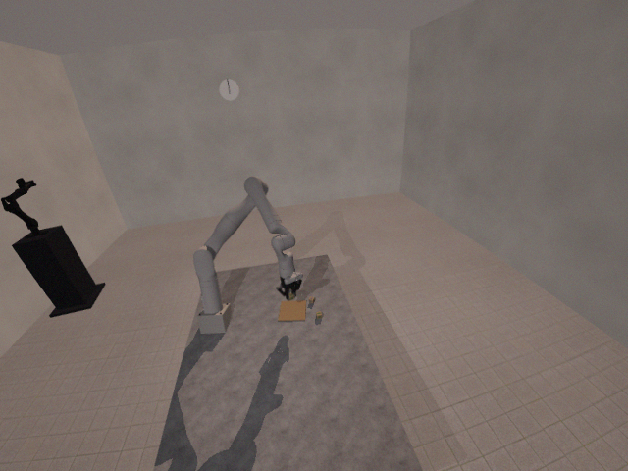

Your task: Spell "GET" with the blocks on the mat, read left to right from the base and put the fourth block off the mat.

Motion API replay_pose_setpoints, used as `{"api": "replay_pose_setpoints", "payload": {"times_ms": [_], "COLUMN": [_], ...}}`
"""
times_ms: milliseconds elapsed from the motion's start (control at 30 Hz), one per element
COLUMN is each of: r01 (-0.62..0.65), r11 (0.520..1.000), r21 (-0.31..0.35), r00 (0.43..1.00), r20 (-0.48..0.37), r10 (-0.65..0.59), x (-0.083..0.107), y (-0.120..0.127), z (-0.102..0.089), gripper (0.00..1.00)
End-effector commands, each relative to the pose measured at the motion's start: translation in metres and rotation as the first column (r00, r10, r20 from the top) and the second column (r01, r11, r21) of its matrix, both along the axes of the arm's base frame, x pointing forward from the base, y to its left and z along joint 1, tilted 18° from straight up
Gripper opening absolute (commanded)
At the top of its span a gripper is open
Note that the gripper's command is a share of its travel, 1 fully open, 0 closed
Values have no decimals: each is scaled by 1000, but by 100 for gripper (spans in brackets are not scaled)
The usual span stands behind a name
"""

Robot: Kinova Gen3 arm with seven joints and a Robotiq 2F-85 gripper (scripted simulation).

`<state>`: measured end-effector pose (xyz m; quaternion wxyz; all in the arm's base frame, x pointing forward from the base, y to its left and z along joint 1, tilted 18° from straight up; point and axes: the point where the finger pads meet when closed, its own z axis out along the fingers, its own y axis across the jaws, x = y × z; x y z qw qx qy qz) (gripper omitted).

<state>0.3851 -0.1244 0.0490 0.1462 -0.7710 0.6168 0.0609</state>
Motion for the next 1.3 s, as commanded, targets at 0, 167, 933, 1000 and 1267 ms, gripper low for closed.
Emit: {"api": "replay_pose_setpoints", "payload": {"times_ms": [0,167,933,1000,1267], "r01": [-1,-1,117,149,313], "r11": [1000,1000,993,989,950], "r21": [-1,-1,9,11,15], "r00": [1000,1000,993,988,945], "r20": [6,6,-35,-46,-106], "r10": [1,1,-117,-148,-310], "x": [2,2,1,1,1], "y": [0,0,3,4,9], "z": [2,2,3,3,4], "gripper": [21,21,21,21,21]}}
